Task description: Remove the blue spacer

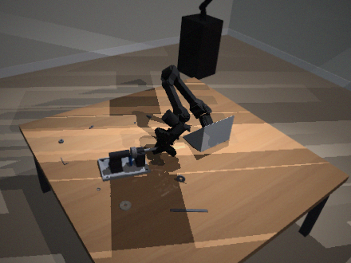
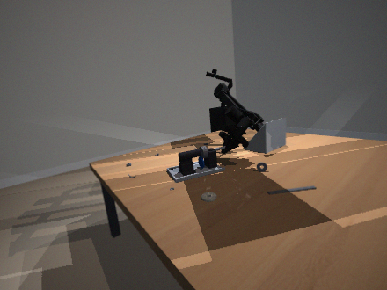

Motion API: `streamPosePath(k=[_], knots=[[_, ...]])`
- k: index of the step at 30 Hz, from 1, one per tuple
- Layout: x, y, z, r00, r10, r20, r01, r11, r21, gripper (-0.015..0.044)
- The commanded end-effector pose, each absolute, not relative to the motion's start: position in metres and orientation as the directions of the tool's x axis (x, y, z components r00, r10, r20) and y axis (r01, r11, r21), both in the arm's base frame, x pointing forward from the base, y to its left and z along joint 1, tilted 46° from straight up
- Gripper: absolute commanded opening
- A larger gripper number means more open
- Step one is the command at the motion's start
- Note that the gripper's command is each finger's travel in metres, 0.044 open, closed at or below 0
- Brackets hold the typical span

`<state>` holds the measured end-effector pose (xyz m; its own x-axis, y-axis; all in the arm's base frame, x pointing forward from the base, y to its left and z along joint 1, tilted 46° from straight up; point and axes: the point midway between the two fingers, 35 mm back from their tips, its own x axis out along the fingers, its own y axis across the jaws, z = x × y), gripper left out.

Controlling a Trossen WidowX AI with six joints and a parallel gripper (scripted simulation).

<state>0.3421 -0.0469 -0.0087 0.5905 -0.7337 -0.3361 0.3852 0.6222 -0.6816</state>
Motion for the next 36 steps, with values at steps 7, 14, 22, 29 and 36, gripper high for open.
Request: streamPosePath(k=[7,14,22,29,36], knots=[[0.342,-0.047,-0.009,0.590,-0.734,-0.336,0.385,0.622,-0.682,0.0000],[0.344,-0.048,-0.008,0.587,-0.736,-0.337,0.384,0.620,-0.684,0.0000],[0.347,-0.048,-0.007,0.587,-0.736,-0.337,0.384,0.620,-0.684,0.0000],[0.350,-0.048,-0.006,0.587,-0.736,-0.337,0.384,0.620,-0.684,0.0000],[0.352,-0.049,-0.006,0.587,-0.736,-0.337,0.384,0.620,-0.684,0.0000]])
